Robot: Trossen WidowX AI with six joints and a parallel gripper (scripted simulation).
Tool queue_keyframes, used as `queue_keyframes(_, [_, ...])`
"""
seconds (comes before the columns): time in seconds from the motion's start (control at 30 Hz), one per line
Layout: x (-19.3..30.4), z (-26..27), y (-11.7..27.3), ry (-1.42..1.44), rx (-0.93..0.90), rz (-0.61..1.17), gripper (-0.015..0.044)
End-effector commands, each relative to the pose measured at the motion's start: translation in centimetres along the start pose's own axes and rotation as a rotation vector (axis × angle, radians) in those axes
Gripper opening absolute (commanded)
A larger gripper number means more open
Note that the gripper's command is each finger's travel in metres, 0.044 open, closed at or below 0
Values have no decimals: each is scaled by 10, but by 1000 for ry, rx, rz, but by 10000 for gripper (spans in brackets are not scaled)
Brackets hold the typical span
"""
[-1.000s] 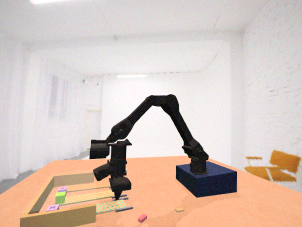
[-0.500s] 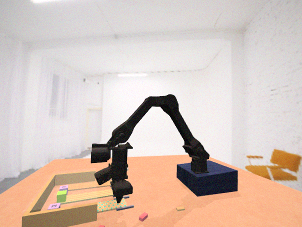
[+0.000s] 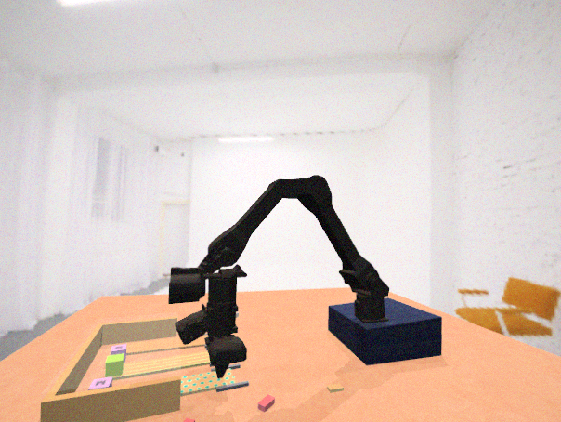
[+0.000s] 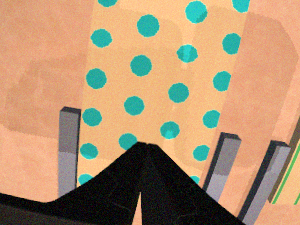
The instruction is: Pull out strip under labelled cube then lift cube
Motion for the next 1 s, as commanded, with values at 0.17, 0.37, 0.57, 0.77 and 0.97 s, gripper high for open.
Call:
queue_keyframes(0.17, [0,0,-1,5,-3,1,0])
queue_keyframes(0.37, [0,0,-2,5,-3,1,0])
queue_keyframes(0.57, [0,0,-2,5,-3,1,0])
queue_keyframes(0.77, [0,0,-3,5,-3,1,0])
queue_keyframes(0.97, [0,0,-3,5,-3,1,0])
Point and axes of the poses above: the point midway between the two fingers, 35 mm back from their tips, its own y axis back along the fingers, its own z axis across the jaws, x = y × z, the point moved 4 cm from there along y, back along the fingers, and after that the axes turned 7 degrees about -y, right-handed, at the moved point
